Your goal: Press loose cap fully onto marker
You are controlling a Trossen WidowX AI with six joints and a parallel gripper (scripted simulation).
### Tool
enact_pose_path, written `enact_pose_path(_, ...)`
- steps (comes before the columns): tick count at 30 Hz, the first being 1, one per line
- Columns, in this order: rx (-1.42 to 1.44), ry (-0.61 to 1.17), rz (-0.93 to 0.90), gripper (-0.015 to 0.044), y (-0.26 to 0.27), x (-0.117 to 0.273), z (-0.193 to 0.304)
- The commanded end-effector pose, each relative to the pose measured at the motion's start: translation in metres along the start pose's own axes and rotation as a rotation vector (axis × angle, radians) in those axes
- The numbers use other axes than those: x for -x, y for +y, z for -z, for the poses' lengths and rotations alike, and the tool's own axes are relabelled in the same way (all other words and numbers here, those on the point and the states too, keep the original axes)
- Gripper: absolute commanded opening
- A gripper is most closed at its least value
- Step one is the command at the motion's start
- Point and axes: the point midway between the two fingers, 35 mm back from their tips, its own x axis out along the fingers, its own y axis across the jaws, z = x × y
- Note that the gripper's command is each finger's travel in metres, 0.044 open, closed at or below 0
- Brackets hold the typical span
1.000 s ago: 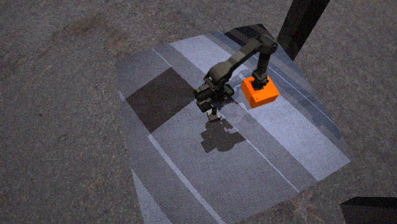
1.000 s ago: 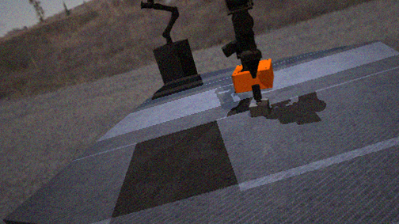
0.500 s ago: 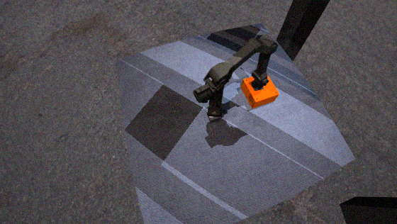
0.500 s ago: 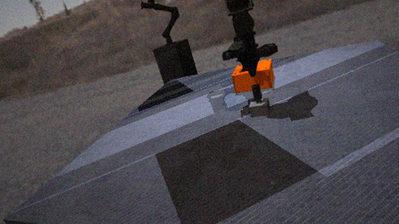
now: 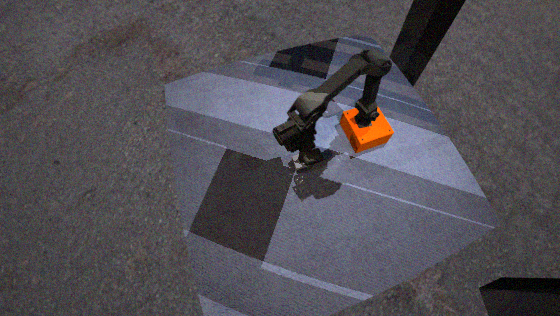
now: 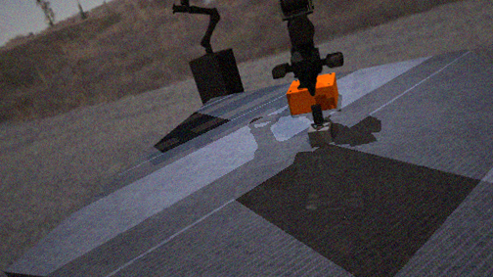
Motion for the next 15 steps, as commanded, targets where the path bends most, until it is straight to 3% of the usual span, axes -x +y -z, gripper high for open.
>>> enact_pose_path(1,0.012,0.0,-0.002,0.0,0.0,-0.002,0.0)
enact_pose_path(15,0.012,0.0,-0.002,0.0,0.0,-0.023,0.0)
